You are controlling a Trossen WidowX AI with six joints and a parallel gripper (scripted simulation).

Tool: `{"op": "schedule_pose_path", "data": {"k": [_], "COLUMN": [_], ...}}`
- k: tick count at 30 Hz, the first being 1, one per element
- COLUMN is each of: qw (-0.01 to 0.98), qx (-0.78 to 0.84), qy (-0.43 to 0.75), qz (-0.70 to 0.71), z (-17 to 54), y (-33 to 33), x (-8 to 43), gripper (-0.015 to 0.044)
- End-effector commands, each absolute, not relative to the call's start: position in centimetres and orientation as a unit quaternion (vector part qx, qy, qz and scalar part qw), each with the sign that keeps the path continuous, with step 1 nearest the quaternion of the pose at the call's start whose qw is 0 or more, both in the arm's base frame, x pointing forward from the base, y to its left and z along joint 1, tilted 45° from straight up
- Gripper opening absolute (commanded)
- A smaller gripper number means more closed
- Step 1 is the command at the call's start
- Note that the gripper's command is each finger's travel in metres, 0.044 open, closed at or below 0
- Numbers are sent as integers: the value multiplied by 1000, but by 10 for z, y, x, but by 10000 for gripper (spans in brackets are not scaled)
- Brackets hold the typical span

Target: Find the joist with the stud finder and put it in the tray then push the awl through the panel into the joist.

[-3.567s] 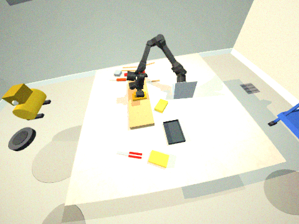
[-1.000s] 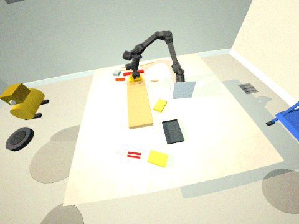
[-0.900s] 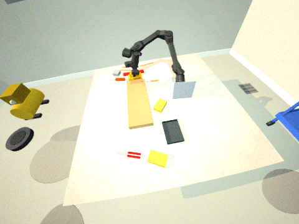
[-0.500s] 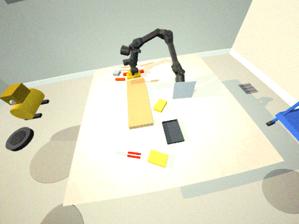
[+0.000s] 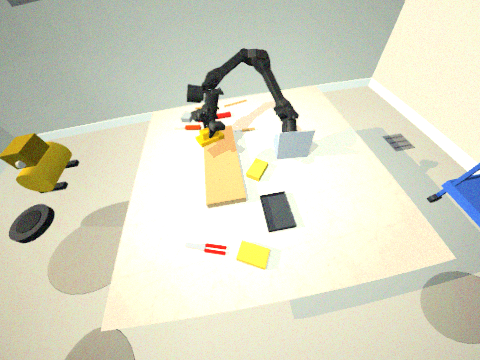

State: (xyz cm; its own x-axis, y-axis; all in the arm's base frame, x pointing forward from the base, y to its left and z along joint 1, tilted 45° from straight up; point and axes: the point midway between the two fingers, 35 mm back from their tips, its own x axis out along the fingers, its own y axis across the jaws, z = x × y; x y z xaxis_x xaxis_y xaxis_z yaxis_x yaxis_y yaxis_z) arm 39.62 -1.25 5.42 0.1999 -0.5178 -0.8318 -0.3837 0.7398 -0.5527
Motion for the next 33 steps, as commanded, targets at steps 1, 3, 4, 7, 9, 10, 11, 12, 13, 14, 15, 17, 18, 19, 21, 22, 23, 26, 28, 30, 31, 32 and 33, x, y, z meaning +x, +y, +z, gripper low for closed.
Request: {"op": "schedule_pose_path", "data": {"k": [1, 3, 4, 7, 9, 10, 11, 12, 13, 14, 15, 17, 18, 19, 21, 22, 23, 26, 28, 30, 31, 32, 33], "qw": [678, 671, 667, 655, 646, 641, 636, 631, 626, 620, 615, 603, 597, 591, 578, 572, 565, 545, 530, 516, 508, 500, 493], "qx": [-373, -382, -386, -399, -407, -412, -416, -420, -424, -429, -433, -441, -445, -449, -457, -461, -465, -477, -485, -493, -497, -500, -504], "qy": [633, 635, 636, 639, 641, 642, 643, 643, 644, 645, 645, 646, 647, 647, 648, 648, 648, 649, 649, 649, 649, 649, 649], "qz": [-8, 13, 24, 56, 77, 87, 97, 107, 117, 127, 136, 155, 165, 174, 192, 200, 209, 234, 250, 265, 272, 280, 287], "z": [35, 23, 17, -1, -13, -19, -25, -31, -37, -43, -49, -61, -67, -73, -84, -90, -95, -112, -123, -134, -140, -145, -151], "y": [16, 32, 40, 63, 78, 86, 93, 101, 108, 115, 122, 135, 141, 148, 160, 165, 171, 187, 196, 205, 209, 213, 216], "x": [397, 395, 394, 389, 384, 382, 379, 375, 372, 369, 365, 357, 352, 348, 338, 333, 327, 310, 298, 286, 279, 273, 266], "gripper": [0, 0, 0, 0, 0, 0, 0, 0, 0, 0, 0, 0, 0, 0, 0, 0, 0, 0, 0, 0, 0, 0, 0]}}
